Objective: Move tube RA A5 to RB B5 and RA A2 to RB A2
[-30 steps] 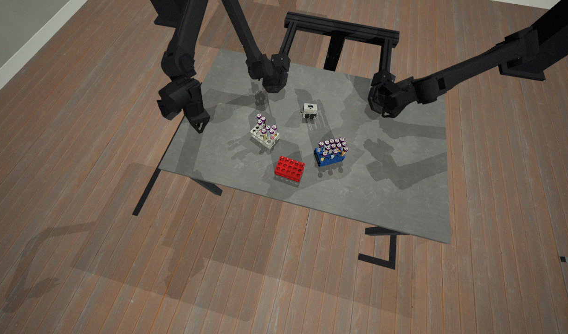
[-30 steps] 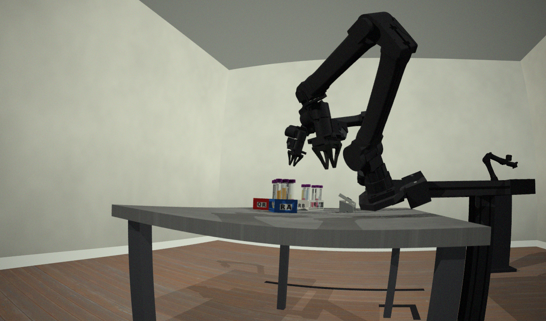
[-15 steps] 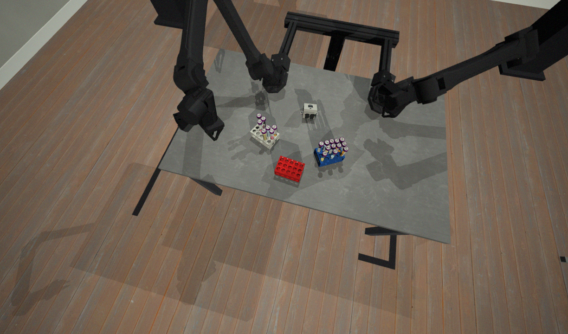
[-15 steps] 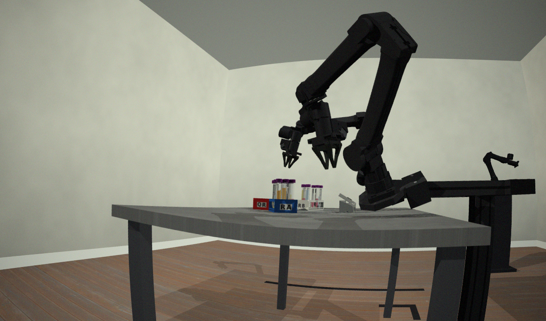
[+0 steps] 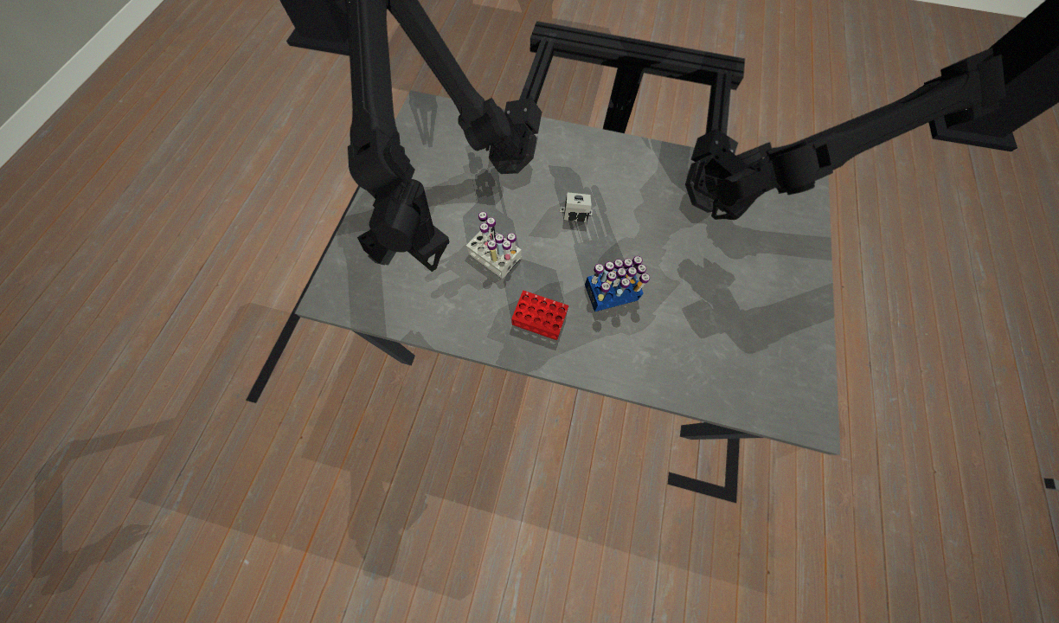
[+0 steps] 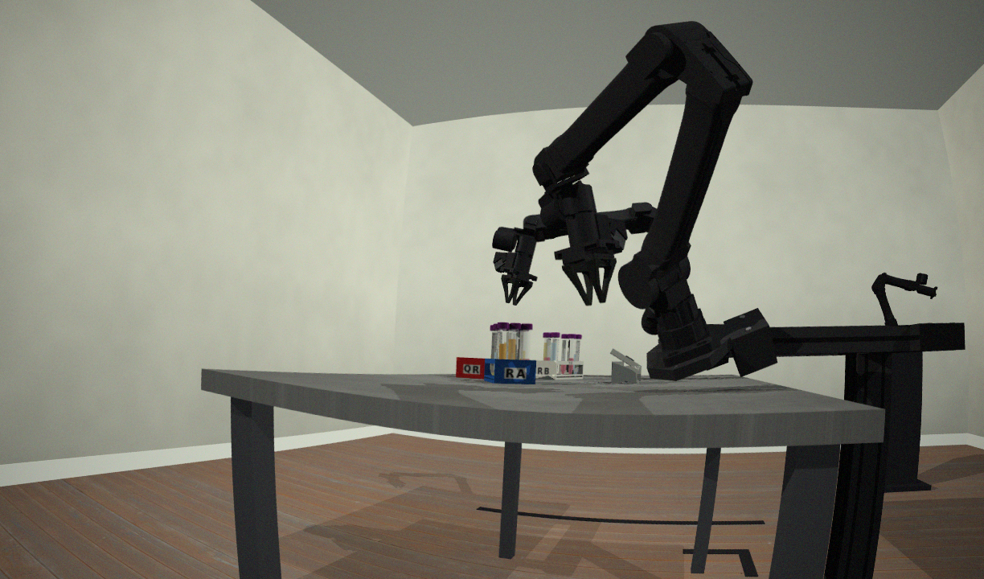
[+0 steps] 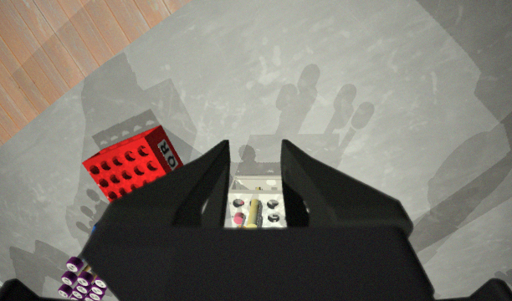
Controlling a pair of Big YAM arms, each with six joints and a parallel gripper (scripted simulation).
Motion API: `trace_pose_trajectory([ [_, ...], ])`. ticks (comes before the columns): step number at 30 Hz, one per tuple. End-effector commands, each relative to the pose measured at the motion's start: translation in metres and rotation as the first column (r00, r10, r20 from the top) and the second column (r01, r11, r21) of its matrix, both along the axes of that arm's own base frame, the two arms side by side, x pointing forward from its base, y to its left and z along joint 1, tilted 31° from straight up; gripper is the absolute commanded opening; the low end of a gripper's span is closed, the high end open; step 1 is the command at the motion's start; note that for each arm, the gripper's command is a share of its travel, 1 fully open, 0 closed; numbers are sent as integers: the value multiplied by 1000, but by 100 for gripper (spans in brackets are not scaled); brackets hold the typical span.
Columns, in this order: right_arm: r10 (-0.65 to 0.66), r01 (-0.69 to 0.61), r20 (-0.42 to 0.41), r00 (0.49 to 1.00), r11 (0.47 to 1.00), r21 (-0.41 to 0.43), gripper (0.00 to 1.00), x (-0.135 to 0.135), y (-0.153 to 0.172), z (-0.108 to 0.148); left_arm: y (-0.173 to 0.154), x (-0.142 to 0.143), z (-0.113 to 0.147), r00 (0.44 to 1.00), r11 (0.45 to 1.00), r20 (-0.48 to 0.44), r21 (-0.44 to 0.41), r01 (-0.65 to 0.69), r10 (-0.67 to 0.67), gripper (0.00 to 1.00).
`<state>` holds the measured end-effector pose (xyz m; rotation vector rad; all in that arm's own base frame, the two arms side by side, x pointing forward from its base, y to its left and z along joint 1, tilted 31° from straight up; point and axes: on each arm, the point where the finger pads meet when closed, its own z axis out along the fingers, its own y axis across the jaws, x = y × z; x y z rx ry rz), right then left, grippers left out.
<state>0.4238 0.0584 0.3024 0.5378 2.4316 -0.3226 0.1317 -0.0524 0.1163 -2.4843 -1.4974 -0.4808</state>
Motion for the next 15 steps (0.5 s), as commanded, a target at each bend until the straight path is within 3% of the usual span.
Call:
trace_pose_trajectory([
  [1,15,-15,8,1000,1000,6,30,12,20,11,-6,6,9,1000,1000,18,-20,1,0,30],
  [3,15,-16,-30,999,1000,-9,30,4,25,-17,-6,6,9,1000,1000,18,-20,1,0,30],
  [7,16,-16,-20,1000,1000,-4,30,5,43,-30,-6,6,9,1000,1000,18,-20,1,0,30],
  [11,32,-33,-50,998,999,-3,30,13,43,-13,-6,6,9,1000,1000,18,-20,1,0,30],
  [15,73,-74,-69,995,997,-10,30,7,72,-22,-6,6,9,1000,1000,18,-20,1,0,30],
])
